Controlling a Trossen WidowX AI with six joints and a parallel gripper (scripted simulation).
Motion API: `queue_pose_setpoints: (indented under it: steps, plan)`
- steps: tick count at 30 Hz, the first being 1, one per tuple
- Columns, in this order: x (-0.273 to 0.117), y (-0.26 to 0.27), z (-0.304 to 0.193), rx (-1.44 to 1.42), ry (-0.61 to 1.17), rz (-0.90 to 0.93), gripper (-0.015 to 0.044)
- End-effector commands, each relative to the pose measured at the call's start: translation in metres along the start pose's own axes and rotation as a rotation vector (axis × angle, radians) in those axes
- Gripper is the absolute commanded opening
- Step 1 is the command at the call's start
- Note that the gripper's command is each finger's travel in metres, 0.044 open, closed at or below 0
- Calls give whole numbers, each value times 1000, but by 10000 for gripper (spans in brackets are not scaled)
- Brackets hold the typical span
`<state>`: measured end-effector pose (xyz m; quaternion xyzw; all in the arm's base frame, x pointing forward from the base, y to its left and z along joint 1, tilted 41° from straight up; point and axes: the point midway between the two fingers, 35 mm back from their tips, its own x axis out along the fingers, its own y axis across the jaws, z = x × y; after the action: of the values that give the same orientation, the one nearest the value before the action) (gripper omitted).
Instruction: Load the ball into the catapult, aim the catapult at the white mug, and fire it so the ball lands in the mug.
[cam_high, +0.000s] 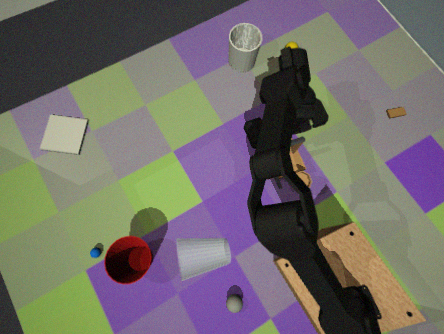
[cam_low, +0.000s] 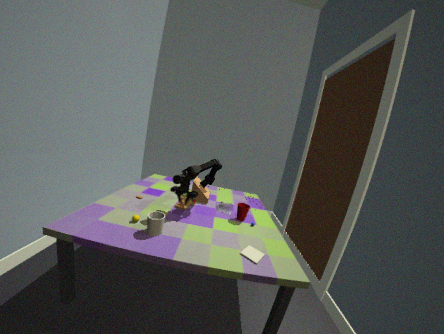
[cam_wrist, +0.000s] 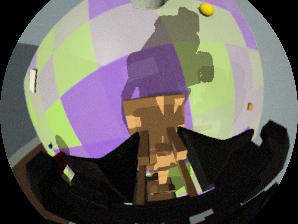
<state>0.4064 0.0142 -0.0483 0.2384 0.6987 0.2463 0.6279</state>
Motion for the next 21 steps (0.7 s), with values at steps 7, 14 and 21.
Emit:
queue_pose_setpoints:
  steps: [7,14,21]
  plan:
    - [1,-13,4,50,-2,-3,0]
    - [13,-13,5,50,-2,-3,0]
    - [24,-13,5,49,-2,-3,0]
